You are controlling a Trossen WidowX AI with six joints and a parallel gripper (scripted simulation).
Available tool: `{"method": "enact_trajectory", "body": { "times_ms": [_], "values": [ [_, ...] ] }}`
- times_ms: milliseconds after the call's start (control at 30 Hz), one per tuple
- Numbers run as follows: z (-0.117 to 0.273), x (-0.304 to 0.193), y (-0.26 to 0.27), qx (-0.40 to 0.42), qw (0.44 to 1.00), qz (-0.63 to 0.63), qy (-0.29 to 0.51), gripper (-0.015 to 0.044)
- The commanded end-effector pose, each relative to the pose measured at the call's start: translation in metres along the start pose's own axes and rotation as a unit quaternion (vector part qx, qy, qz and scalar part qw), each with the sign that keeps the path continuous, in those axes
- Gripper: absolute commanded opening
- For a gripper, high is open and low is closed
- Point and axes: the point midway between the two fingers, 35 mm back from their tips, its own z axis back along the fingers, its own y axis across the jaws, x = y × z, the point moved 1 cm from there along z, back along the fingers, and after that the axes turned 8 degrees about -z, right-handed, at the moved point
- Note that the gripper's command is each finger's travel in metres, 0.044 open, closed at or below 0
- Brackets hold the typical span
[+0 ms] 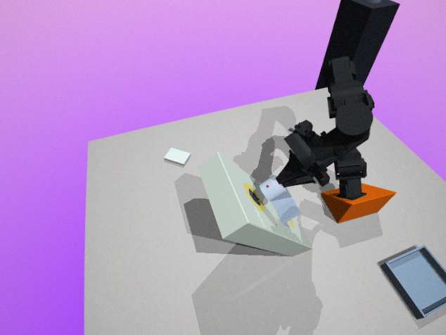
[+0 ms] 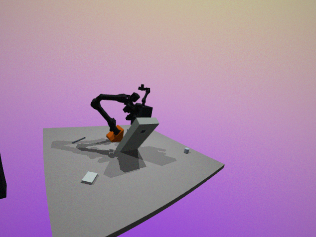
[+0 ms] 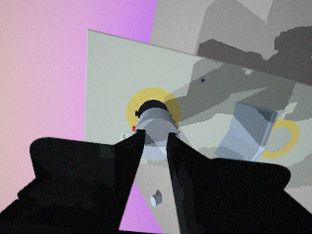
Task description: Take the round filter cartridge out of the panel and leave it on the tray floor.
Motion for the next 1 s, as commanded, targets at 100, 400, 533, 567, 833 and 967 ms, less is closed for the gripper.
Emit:
{"method": "enact_trajectory", "body": {
  "times_ms": [100, 400, 533, 567, 833, 967],
  "values": [
    [0.001, 0.002, -0.011, 0.005, 1.0, -0.005, -0.001, 0.0],
    [-0.003, 0.004, -0.041, 0.004, 1.0, -0.005, -0.001, 0.0],
    [-0.005, 0.005, -0.055, 0.004, 1.0, -0.005, -0.001, 0.0],
    [-0.005, 0.006, -0.058, 0.004, 1.0, -0.005, -0.001, 0.0],
    [-0.007, 0.005, -0.067, 0.0, 1.0, 0.002, 0.0, 0.0079],
    [-0.007, 0.005, -0.067, 0.0, 1.0, 0.002, 0.0, 0.0117]
  ]
}}
